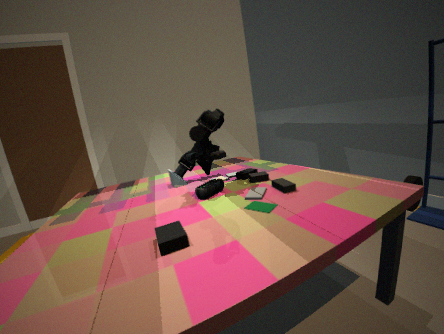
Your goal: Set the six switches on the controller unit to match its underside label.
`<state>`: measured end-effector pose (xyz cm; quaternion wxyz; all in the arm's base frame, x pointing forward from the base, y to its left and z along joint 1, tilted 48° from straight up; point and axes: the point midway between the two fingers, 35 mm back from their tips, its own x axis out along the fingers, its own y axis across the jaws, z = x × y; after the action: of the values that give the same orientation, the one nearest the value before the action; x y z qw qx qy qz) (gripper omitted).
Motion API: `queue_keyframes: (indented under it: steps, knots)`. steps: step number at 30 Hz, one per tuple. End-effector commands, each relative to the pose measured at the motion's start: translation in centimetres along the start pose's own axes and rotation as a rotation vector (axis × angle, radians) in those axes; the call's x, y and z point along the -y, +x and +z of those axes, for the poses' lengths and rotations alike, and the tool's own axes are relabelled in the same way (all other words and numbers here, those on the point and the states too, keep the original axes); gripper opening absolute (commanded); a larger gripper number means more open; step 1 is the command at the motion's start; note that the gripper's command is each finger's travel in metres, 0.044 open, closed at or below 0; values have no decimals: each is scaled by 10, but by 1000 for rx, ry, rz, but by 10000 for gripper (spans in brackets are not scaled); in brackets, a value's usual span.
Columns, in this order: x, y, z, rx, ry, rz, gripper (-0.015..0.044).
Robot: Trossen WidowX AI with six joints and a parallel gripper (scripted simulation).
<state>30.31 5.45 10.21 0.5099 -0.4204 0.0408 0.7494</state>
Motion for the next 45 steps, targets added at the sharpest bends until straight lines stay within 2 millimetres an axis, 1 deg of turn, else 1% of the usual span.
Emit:
queue_keyframes:
  steps: [1, 11, 13, 16, 18, 34, 36, 37, 40, 42, 45]
  knots:
    - [-1, 0, 0, -1, -3, 4, 0]
    - [-2, 1, 0, -1, -3, 4, 0]
    - [-11, 7, -1, -1, -3, 4, 0]
    - [-34, 22, -1, 0, -2, 5, 0]
    - [-44, 28, 0, 0, -2, 5, 0]
    - [-43, 28, 0, 4, 7, 2, 0]
    - [-43, 24, 0, 3, 10, 3, 53]
    - [-43, 19, 0, 3, 14, 3, 79]
    - [-43, -6, -1, 2, 14, 4, 157]
    - [-43, -18, 0, 3, 9, 4, 210]
    - [-43, -22, 0, 3, 8, 4, 289]
